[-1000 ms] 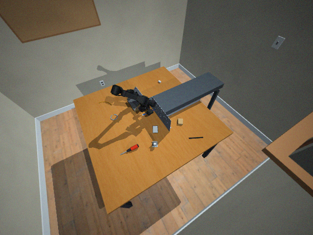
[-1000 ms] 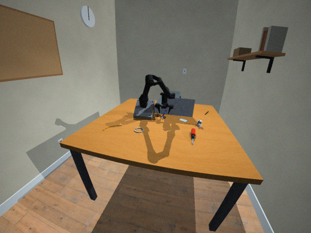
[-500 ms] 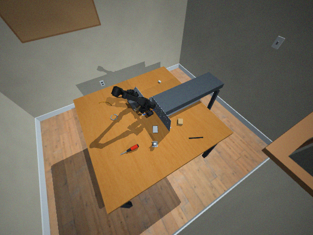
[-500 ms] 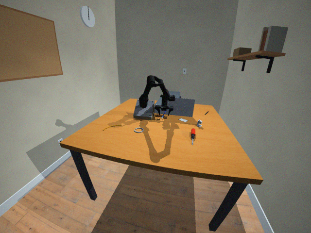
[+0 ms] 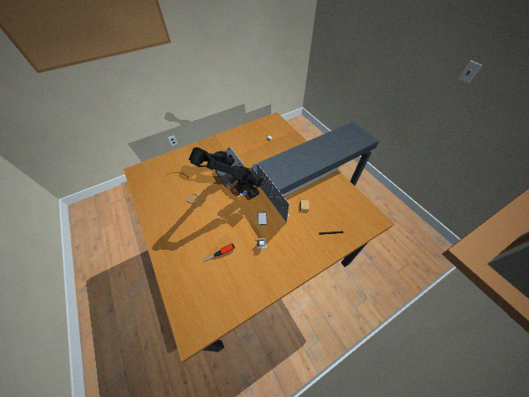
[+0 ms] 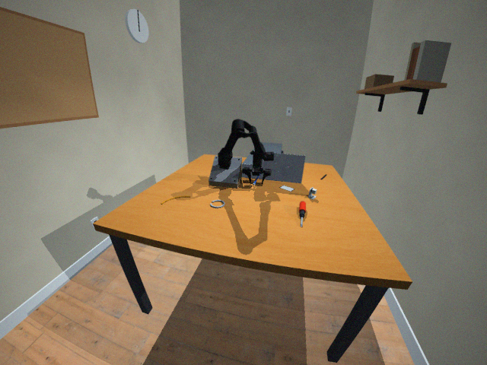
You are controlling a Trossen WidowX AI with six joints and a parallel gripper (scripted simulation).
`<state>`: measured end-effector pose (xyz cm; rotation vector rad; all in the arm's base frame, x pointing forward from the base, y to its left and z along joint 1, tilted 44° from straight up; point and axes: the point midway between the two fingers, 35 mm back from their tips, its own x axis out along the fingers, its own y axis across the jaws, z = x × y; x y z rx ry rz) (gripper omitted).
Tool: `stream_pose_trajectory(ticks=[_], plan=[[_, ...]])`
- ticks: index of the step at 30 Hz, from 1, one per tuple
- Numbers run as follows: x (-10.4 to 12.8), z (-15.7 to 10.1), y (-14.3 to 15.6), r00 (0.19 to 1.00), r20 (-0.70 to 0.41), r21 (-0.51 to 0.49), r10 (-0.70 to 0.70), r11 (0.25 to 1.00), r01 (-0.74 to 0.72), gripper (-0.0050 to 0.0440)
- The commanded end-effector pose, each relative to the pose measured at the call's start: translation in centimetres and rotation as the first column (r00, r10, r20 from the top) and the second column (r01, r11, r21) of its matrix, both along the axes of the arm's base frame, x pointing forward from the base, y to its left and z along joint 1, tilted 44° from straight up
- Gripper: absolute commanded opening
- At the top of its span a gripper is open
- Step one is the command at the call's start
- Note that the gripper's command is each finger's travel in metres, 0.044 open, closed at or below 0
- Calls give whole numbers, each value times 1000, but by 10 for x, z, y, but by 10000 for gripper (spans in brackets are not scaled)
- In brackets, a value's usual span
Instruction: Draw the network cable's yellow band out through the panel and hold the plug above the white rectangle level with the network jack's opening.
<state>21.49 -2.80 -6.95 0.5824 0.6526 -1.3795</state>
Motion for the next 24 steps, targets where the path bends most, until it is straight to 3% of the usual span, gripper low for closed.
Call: stream_pose_trajectory(ticks=[1, 8, 13, 24], plan=[[-1, -1, -2, 1000, -5, -4, 3, 1000, -3, 296], [-1, -1, -2, 1000, -6, -4, 3, 1000, -3, 128], [-1, -1, -2, 1000, -6, -4, 3, 1000, -3, 121], [-1, -1, -2, 1000, -6, -4, 3, 1000, -3, 48]])
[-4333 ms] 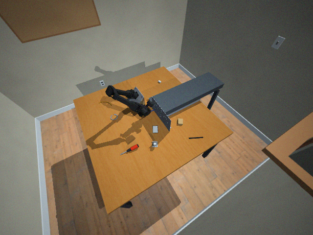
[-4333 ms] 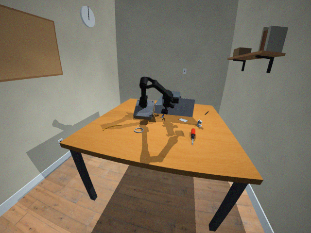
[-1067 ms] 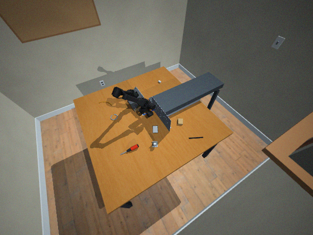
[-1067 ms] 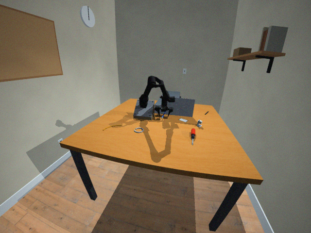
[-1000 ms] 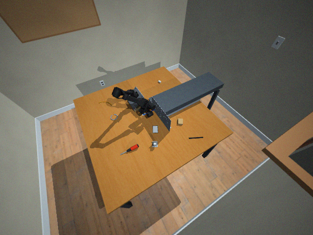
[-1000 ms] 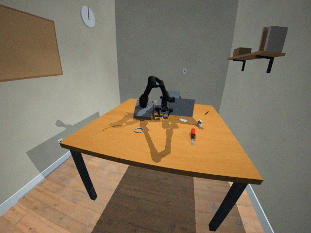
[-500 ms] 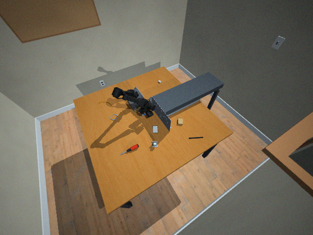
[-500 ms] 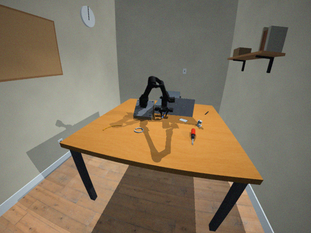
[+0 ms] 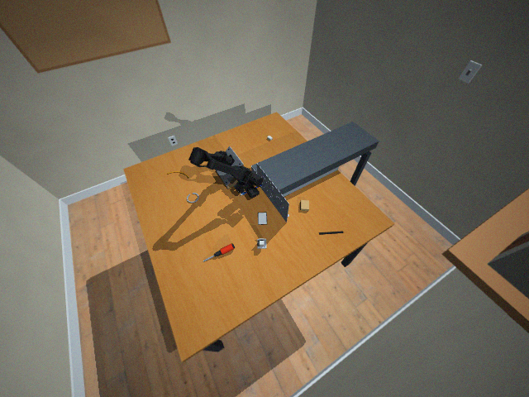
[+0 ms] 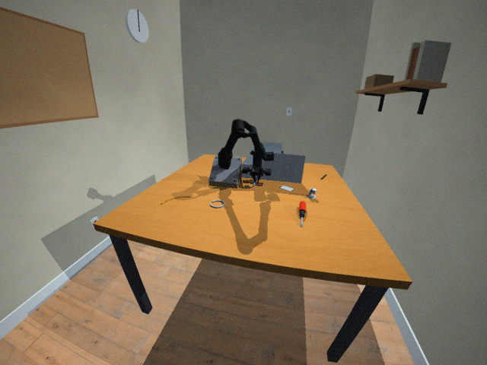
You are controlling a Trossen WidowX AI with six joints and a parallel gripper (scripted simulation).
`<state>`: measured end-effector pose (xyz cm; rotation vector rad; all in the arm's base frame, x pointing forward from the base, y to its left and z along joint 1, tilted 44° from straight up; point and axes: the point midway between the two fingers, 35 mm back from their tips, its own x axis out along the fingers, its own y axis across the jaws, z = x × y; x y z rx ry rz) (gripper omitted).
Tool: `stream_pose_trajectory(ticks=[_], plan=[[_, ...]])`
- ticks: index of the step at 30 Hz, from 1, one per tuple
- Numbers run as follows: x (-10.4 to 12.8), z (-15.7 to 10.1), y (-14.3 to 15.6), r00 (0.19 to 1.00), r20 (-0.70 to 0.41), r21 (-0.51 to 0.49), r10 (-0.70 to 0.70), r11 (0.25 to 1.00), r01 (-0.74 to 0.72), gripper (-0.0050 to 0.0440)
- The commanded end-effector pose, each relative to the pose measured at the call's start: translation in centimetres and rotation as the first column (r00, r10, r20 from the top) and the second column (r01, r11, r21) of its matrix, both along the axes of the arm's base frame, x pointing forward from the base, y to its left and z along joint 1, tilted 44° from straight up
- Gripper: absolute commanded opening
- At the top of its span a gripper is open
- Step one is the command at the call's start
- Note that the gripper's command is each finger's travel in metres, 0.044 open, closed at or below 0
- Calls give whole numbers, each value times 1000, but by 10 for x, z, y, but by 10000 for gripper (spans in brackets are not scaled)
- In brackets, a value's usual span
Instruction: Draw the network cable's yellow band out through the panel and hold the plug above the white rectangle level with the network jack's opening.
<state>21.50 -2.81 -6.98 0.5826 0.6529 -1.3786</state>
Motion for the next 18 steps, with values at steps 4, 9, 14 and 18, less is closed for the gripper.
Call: stream_pose_trajectory(ticks=[4, 9, 14, 18], plan=[[-1, 0, -1, 1000, -6, -4, 2, 1000, -2, 4], [-1, 0, -1, 1000, -6, -4, 2, 1000, -2, 0], [4, 4, 4, 1000, 4, 1, 2, 1000, -2, -2], [7, 10, 10, 1000, 4, 1, 2, 1000, -2, -3]])
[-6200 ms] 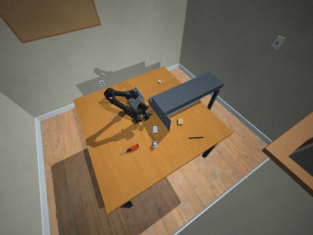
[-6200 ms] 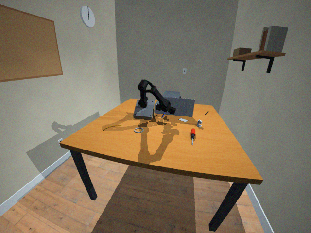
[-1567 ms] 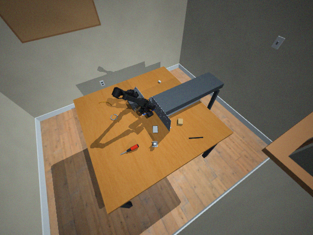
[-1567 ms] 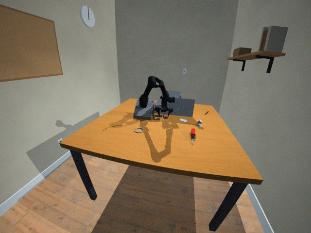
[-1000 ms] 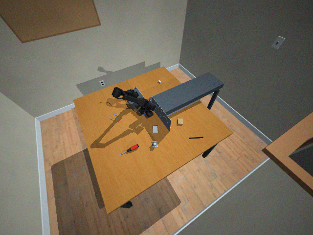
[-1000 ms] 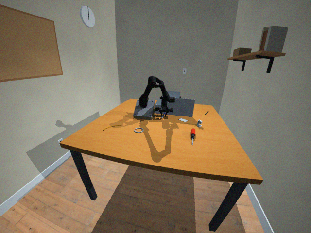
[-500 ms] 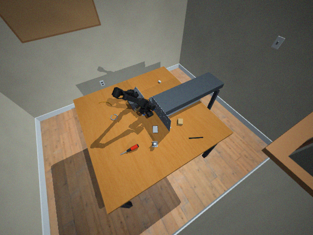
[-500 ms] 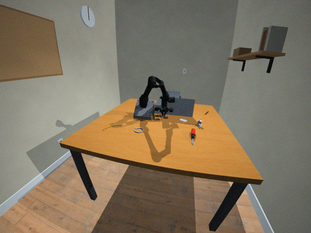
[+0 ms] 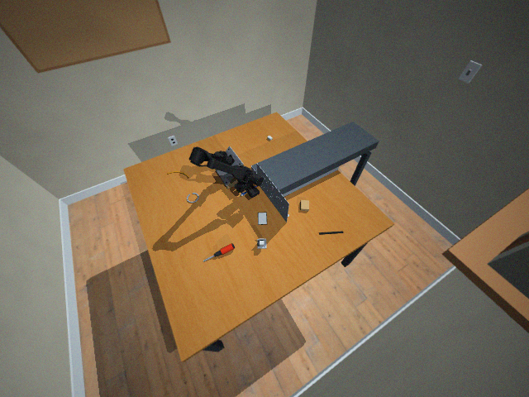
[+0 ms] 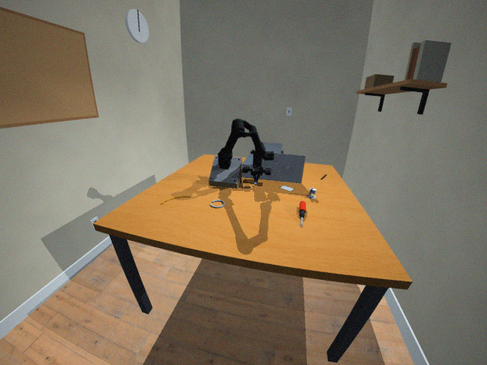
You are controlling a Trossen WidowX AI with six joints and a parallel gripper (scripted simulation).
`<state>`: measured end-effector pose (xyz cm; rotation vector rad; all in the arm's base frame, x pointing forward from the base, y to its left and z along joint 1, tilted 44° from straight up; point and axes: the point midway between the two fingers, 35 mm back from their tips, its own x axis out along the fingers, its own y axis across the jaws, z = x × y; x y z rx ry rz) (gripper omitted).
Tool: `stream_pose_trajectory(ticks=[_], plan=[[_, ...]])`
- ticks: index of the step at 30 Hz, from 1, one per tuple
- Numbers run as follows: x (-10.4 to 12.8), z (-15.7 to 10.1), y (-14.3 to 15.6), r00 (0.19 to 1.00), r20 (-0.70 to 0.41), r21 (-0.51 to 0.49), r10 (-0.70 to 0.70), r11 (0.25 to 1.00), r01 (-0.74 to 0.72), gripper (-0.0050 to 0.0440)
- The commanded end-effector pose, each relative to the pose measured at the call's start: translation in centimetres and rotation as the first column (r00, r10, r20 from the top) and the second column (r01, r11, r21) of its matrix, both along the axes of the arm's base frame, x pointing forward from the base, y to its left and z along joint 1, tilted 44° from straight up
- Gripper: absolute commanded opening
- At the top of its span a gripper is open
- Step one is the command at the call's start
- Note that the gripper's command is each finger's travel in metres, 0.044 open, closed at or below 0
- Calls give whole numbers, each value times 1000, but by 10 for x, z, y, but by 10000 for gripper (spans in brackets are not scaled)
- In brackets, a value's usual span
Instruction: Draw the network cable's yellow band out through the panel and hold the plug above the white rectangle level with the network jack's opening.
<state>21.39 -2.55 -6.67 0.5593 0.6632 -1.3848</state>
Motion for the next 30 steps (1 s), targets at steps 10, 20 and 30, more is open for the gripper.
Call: stream_pose_trajectory(ticks=[10, 20, 30], plan=[[12, 16, 13, 1000, 29, 13, -3, 1000, 2, -35], [13, 32, -4, 1000, 25, 8, -1, 1000, 1, -50], [12, 44, -18, 1000, 21, 5, -2, 1000, 2, -50]])
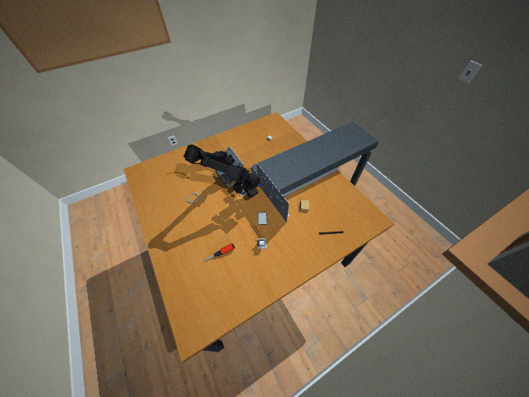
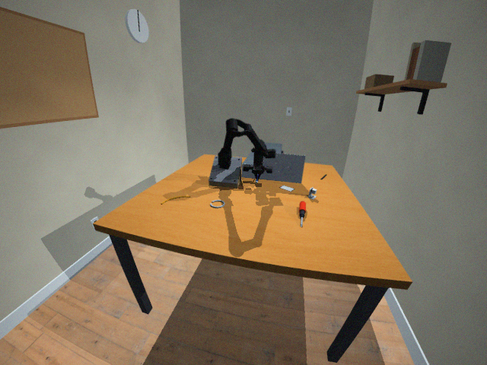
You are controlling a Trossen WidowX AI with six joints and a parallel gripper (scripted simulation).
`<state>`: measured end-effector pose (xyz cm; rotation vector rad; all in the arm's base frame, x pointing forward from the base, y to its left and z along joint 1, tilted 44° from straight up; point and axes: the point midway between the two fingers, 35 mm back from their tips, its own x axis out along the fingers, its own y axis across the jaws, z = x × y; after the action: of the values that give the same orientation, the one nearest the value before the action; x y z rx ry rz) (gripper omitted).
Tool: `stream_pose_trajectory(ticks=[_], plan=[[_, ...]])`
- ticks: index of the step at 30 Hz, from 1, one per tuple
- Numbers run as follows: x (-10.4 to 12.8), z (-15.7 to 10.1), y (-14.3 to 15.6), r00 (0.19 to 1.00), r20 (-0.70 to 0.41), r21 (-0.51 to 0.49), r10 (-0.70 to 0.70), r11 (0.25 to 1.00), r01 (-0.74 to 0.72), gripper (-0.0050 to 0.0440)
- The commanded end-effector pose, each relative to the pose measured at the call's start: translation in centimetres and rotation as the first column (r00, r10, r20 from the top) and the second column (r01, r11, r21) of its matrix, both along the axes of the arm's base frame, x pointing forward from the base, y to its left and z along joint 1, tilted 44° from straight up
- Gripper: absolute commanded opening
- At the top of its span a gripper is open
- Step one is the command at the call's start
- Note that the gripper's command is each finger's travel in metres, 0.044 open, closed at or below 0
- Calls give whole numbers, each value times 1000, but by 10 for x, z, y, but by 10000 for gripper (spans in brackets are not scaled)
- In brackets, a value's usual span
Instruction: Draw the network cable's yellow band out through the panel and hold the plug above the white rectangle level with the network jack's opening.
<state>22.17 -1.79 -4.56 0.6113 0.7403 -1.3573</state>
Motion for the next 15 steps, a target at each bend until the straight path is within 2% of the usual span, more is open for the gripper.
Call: stream_pose_trajectory(ticks=[1, 15], plan=[[4, 24, -27, 999, 39, -79, -12, 997, 15, -50], [6, 44, -47, 999, 41, -80, -13, 997, 16, -50]])
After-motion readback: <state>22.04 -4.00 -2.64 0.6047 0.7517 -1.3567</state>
